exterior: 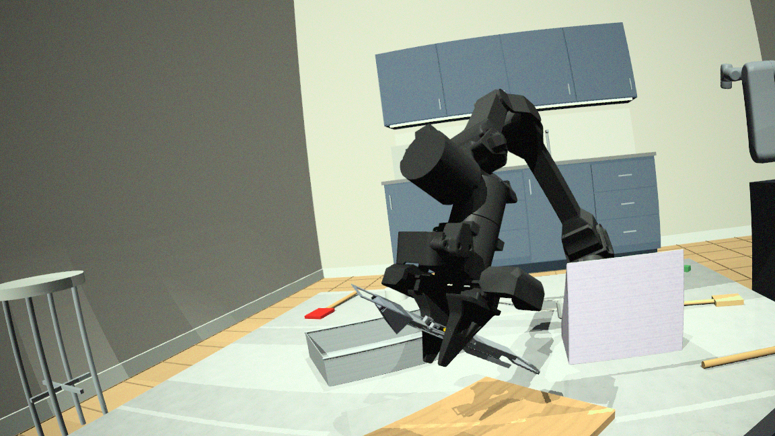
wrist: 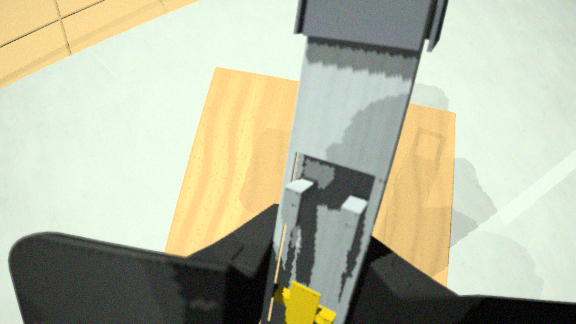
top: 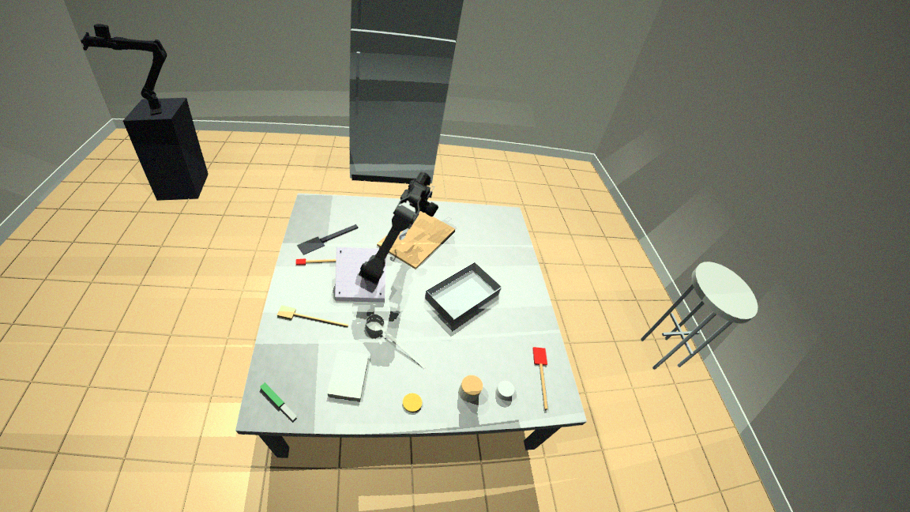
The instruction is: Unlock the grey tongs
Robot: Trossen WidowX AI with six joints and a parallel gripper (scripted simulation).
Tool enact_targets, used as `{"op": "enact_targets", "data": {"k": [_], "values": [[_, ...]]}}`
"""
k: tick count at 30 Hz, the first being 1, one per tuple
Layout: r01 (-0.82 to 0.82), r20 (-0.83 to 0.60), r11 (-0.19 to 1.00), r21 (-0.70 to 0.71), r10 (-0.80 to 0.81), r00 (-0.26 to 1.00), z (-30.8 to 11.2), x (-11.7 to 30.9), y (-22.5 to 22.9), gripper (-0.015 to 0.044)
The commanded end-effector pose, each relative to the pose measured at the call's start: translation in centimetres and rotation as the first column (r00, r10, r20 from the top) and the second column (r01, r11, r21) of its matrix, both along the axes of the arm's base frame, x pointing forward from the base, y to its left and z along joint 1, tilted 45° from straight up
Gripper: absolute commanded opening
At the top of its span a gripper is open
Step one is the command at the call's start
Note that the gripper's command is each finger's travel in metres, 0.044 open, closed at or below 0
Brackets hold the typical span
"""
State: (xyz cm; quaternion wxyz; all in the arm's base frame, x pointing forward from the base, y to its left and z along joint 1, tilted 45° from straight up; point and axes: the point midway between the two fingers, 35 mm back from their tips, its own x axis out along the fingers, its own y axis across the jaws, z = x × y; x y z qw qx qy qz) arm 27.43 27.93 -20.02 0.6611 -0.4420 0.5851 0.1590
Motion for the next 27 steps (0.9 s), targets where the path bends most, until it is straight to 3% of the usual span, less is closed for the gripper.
{"op": "enact_targets", "data": {"k": [1,27], "values": [[0.025,-0.019,1.000,-0.019,-0.025,1.000,-0.1,0.3,0.3,-0.0150],[0.138,-0.155,0.954,-0.266,-0.183,0.971,-0.3,-0.1,-1.9,-0.0150]]}}
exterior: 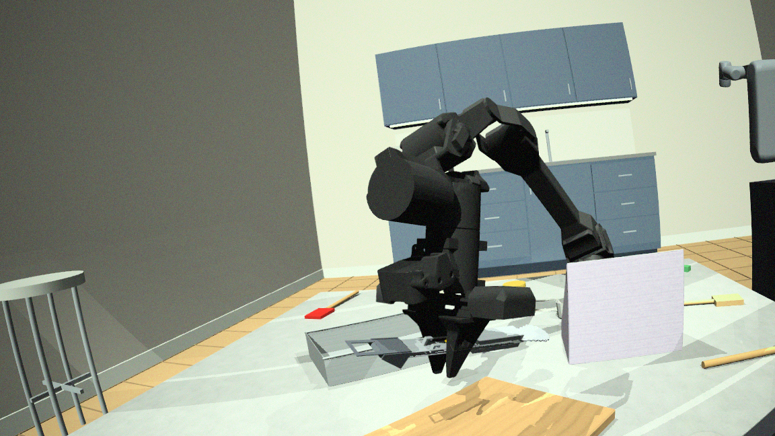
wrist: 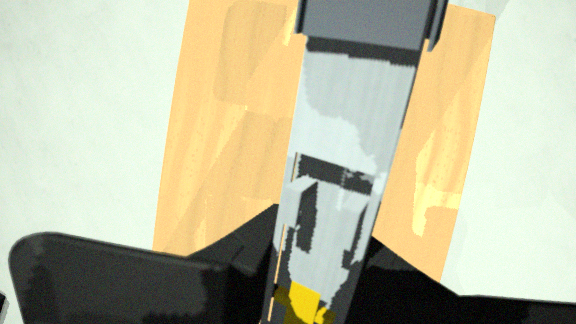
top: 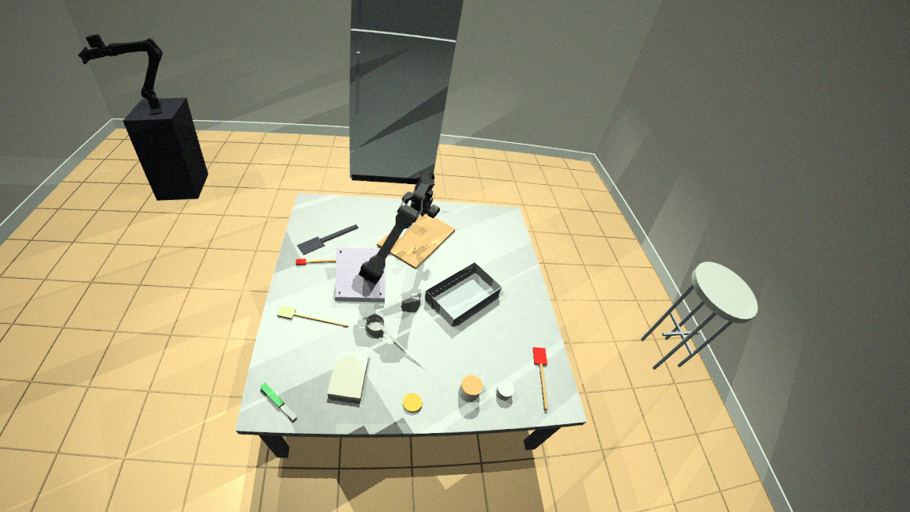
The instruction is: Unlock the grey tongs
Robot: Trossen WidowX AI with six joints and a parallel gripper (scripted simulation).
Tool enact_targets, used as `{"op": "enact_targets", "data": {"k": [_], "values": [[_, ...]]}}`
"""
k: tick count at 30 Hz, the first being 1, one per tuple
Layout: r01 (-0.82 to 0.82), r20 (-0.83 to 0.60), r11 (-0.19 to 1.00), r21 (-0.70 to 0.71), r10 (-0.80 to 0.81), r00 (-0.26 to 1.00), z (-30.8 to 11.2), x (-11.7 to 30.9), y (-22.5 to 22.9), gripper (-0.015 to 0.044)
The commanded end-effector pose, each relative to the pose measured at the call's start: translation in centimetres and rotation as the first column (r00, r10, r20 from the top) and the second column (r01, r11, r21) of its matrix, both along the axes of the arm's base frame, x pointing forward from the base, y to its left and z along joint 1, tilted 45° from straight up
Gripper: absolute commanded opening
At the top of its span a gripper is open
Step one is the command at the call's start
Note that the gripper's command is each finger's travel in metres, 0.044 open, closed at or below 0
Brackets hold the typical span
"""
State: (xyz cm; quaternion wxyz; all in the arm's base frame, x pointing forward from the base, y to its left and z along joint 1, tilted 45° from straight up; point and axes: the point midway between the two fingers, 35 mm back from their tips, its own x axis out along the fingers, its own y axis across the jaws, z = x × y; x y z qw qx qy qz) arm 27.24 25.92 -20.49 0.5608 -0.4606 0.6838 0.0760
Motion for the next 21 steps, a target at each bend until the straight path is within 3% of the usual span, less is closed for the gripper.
{"op": "enact_targets", "data": {"k": [1,21], "values": [[0.024,-0.014,0.999,-0.024,-0.025,1.000,0.2,0.1,0.0,-0.0150],[0.095,-0.096,0.978,-0.186,-0.114,0.989,1.3,-0.4,-1.6,-0.0150]]}}
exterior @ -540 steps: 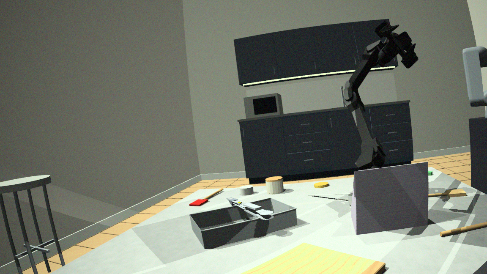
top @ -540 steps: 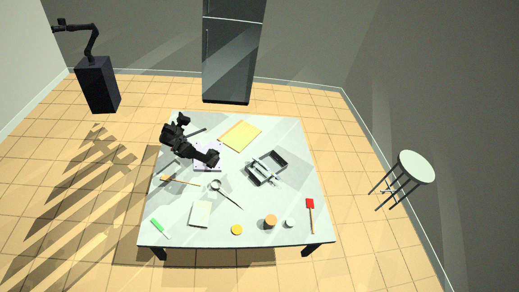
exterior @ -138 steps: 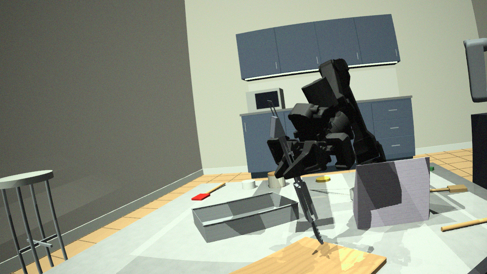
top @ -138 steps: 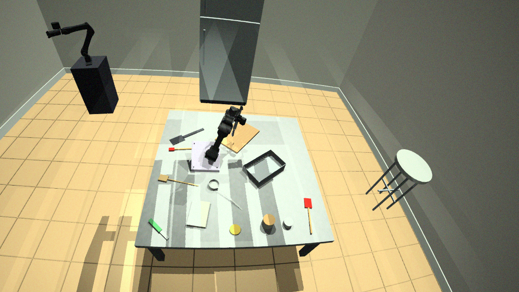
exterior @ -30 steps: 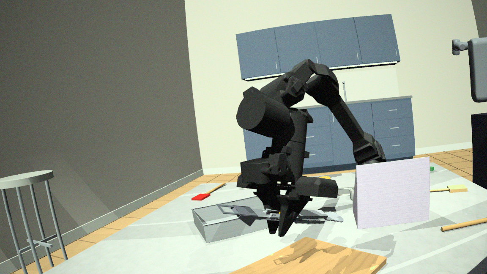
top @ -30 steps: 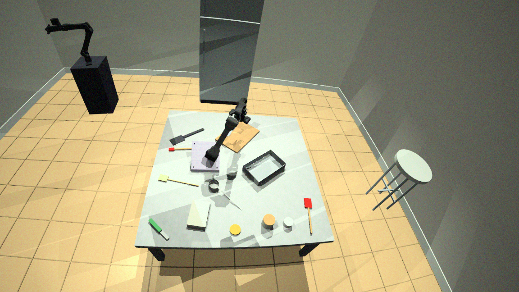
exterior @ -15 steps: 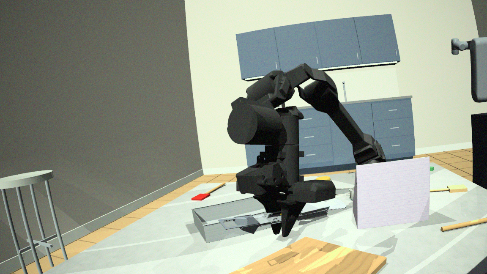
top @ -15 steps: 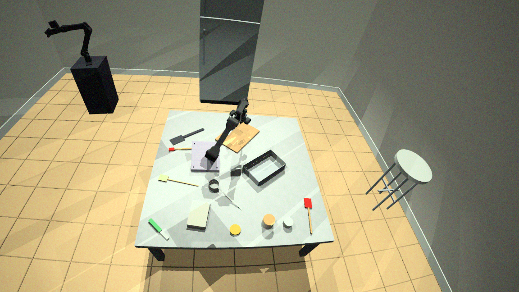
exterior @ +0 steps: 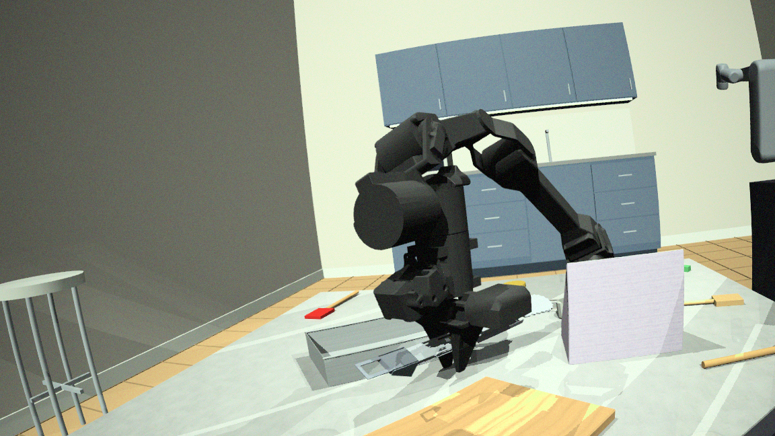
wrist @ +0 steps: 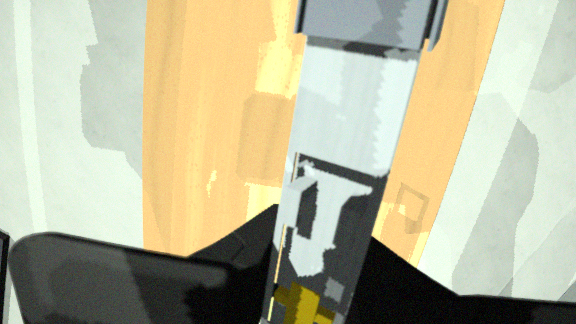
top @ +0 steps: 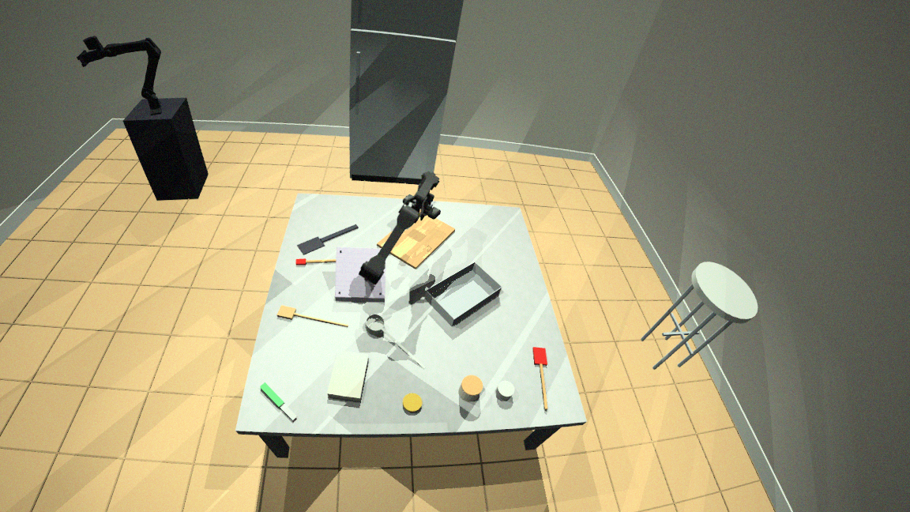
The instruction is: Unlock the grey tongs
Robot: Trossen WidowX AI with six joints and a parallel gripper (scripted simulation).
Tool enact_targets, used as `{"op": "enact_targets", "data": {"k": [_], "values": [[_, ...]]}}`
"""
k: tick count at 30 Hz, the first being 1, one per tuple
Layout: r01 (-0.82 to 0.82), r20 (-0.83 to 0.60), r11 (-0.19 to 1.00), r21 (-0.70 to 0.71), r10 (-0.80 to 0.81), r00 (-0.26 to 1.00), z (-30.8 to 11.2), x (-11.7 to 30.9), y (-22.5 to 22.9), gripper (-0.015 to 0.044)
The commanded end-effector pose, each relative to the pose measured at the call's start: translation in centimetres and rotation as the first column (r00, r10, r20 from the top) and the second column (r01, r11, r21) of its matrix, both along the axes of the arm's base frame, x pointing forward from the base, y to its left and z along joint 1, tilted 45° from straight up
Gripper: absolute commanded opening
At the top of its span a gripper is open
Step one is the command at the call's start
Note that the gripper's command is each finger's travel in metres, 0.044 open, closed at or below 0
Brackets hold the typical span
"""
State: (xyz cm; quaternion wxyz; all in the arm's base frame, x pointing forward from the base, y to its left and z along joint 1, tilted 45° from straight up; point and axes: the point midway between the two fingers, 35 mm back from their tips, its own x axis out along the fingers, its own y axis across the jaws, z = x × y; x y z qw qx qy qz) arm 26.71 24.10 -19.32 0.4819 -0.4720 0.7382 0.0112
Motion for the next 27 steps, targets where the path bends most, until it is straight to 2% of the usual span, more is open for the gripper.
{"op": "enact_targets", "data": {"k": [1,27], "values": [[0.010,0.002,1.000,0.000,-0.010,1.000,0.1,0.1,0.2,-0.0150],[0.006,-0.001,1.000,0.004,-0.006,1.000,-2.4,0.0,-2.0,-0.0150]]}}
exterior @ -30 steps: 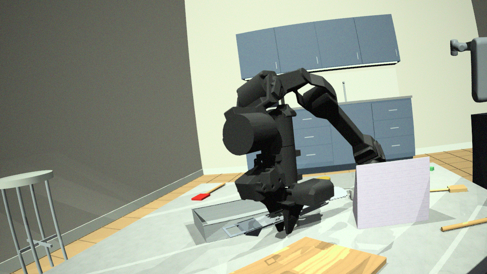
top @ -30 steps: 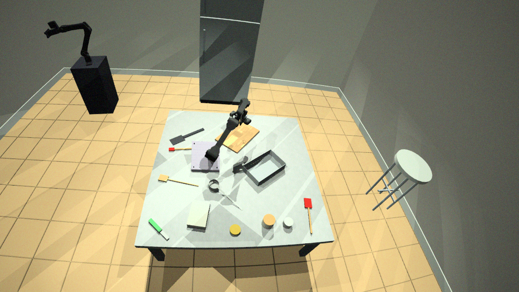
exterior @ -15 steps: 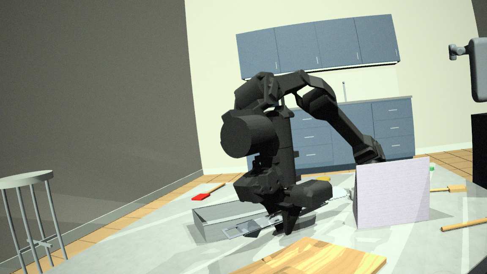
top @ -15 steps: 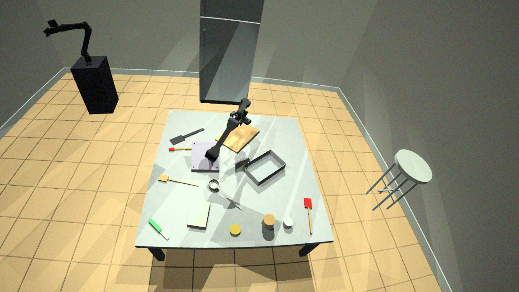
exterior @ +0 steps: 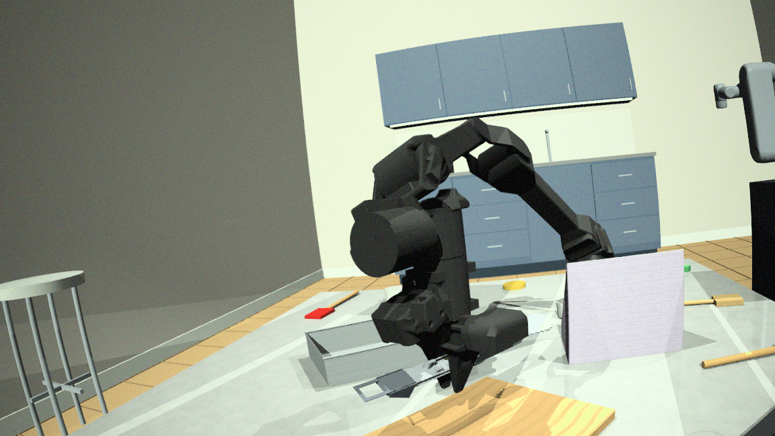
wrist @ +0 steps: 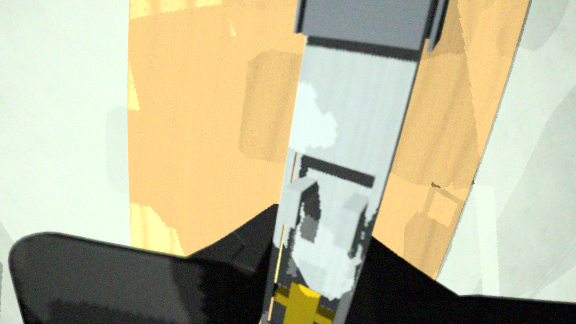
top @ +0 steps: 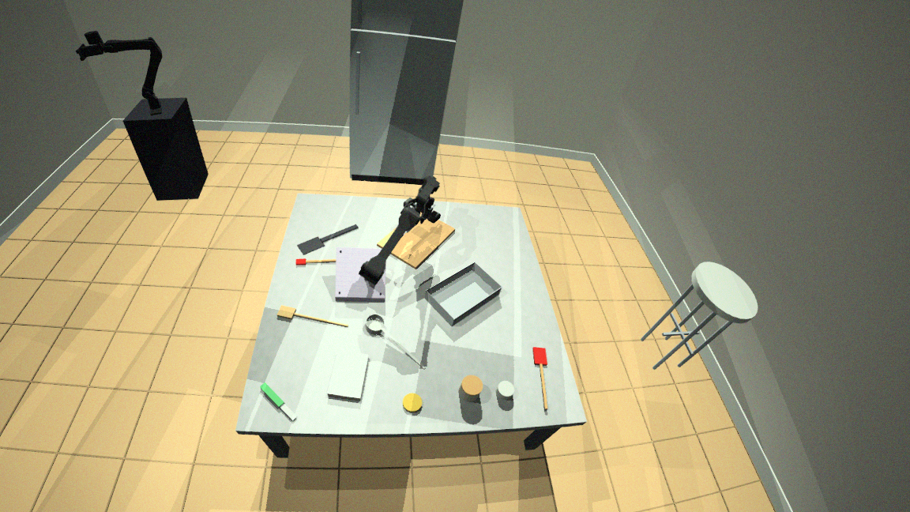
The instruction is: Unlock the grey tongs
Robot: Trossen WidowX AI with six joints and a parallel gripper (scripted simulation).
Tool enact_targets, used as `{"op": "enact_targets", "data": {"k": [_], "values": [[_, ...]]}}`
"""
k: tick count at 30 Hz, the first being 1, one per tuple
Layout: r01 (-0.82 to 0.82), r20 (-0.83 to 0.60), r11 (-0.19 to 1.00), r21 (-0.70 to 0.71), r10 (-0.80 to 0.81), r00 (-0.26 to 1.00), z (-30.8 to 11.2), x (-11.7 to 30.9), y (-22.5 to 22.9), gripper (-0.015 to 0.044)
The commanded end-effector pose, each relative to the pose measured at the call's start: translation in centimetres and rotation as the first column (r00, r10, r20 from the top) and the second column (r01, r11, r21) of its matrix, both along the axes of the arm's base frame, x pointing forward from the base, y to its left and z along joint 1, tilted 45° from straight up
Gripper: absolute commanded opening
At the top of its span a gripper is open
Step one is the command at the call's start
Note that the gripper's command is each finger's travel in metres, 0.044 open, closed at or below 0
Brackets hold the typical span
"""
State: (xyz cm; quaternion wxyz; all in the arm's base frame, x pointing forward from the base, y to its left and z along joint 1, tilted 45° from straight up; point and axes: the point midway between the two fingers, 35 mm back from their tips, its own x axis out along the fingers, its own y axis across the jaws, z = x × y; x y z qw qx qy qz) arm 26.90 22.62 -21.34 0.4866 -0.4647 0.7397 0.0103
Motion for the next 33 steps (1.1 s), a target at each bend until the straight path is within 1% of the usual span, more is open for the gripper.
{"op": "enact_targets", "data": {"k": [1,33], "values": [[-0.008,-0.007,1.000,-0.006,0.008,1.000,-0.5,-0.2,-0.6,-0.0150],[-0.014,-0.012,1.000,-0.003,0.014,1.000,-3.9,-0.8,-4.2,-0.0150]]}}
